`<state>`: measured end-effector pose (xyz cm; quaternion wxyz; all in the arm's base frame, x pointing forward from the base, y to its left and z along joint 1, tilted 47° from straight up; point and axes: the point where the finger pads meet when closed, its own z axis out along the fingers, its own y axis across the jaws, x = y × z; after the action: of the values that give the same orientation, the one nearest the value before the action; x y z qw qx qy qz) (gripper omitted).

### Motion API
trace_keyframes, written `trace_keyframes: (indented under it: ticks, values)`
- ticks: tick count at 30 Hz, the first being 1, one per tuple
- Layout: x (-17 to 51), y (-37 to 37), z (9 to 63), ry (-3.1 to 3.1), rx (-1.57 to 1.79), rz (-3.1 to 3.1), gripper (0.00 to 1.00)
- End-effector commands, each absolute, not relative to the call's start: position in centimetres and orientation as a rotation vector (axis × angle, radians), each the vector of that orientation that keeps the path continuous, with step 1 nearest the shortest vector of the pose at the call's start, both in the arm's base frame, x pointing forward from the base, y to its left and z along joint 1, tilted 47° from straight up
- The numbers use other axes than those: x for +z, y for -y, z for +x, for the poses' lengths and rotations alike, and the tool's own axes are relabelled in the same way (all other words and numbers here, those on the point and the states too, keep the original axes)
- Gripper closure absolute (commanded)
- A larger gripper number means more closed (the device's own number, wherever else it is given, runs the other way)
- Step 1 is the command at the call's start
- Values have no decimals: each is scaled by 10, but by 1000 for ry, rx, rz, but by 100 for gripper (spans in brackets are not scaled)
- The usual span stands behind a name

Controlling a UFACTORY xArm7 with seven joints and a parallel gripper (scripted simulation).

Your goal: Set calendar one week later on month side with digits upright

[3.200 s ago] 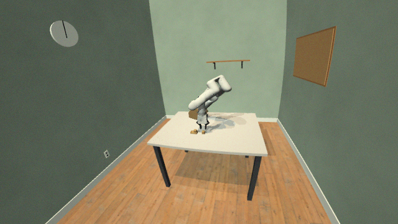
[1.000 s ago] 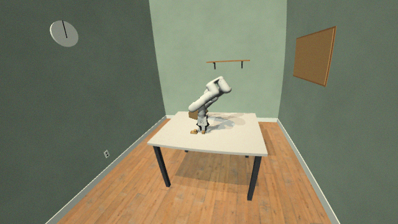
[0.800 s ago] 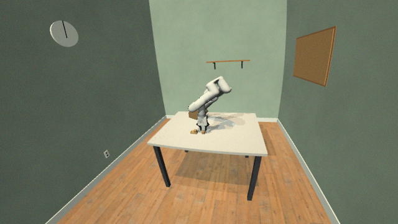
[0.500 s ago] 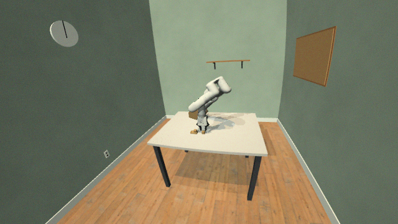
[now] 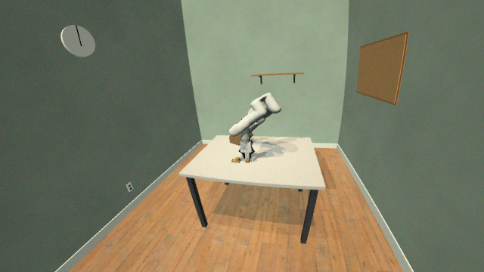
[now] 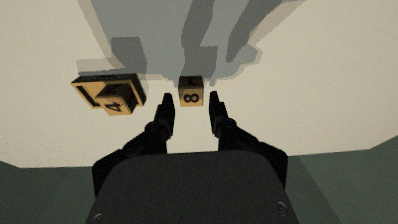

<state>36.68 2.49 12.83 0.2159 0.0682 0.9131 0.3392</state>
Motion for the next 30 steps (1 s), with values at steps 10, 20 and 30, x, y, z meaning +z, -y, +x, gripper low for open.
trace_keyframes:
  ticks: [10,20,30]
  values:
    - [129,-24,367,-2529,938,191,53]
    - [129,-24,367,-2529,938,191,53]
    - [120,-31,373,-2529,938,191,53]
